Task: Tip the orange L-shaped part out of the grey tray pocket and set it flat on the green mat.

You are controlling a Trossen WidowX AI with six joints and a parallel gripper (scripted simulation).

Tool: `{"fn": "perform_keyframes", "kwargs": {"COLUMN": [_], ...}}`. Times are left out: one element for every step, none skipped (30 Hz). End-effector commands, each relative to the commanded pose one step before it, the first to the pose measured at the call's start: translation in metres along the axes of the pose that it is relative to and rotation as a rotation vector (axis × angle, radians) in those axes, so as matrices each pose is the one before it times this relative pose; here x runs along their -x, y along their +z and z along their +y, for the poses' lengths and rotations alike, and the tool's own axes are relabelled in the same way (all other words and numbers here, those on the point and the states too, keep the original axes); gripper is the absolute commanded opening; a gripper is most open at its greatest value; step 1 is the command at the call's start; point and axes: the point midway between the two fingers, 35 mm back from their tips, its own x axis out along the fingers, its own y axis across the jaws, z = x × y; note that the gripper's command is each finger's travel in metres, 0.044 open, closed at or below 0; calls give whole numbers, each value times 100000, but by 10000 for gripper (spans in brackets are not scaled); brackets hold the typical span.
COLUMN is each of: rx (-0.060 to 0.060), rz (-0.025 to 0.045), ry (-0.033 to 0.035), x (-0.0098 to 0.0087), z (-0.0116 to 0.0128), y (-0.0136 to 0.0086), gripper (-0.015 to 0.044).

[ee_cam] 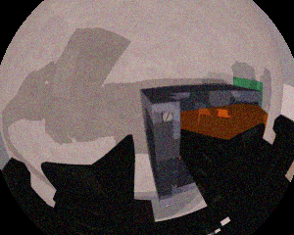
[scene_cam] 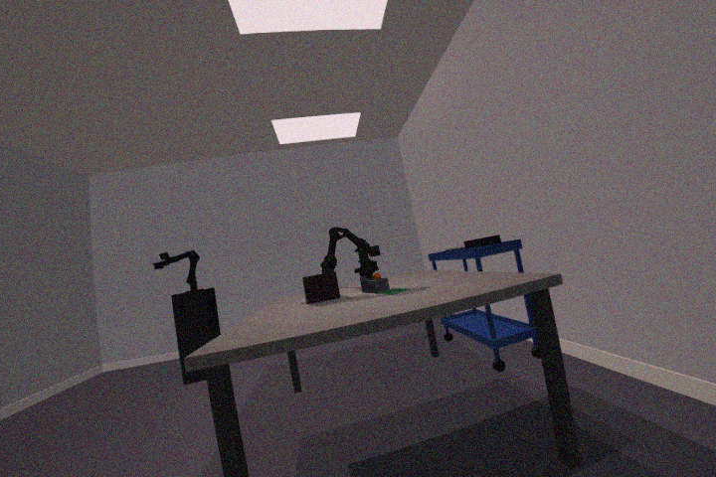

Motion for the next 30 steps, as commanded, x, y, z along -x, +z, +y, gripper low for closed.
{"fn": "perform_keyframes", "kwargs": {"rx": [-258, -81, -27, -11, -19, -26, -32, -28, -22, -9, 12, 33, 32, 13, 0, 0, 0, 0, 0, 0, 0, 0, 0, -977, 0, 0, 0, 0, 0, 0], "rz": [239, 56, 19, 20, 35, 52, 70, 70, 65, 48, 10, -37, -47, -20, 0, 0, 0, 0, 0, 0, 0, 0, 0, 160, 0, 0, 0, 0, 0, 0], "ry": [-420, -23, -8, -99, -164, -214, -238, -185, -115, -14, 128, 225, 189, 72, 0, 0, 0, 0, 0, 0, 0, 0, 0, 594, 0, 0, 0, 0, 0, 0], "x": [634, 118, 39, 242, 432, 650, 912, 1017, 1163, 1347, 1527, 1315, 811, 272, 0, 0, 0, 0, 0, 0, 0, 0, 0, -385, 0, 0, 0, 0, 0, 0], "z": [551, 118, 39, -79, -134, -187, -234, -223, -206, -175, -115, -28, 17, 12, 0, 0, 0, 0, 0, 0, 0, 0, 0, 98, 0, 0, 0, 0, 0, 0], "y": [-114, -24, -8, 41, 66, 83, 88, 60, 23, -27, -95, -131, -101, -37, 0, 0, 0, 0, 0, 0, 0, 0, 0, -89, 0, 0, 0, 0, 0, 0], "gripper": [180, 180, 180, 180, 180, 180, 180, 180, 180, 180, 180, 180, 180, 180, 180, 180, 180, 180, 180, 180, 180, 180, 180, 180, 180, 180, 180, 180, 180, 180]}}
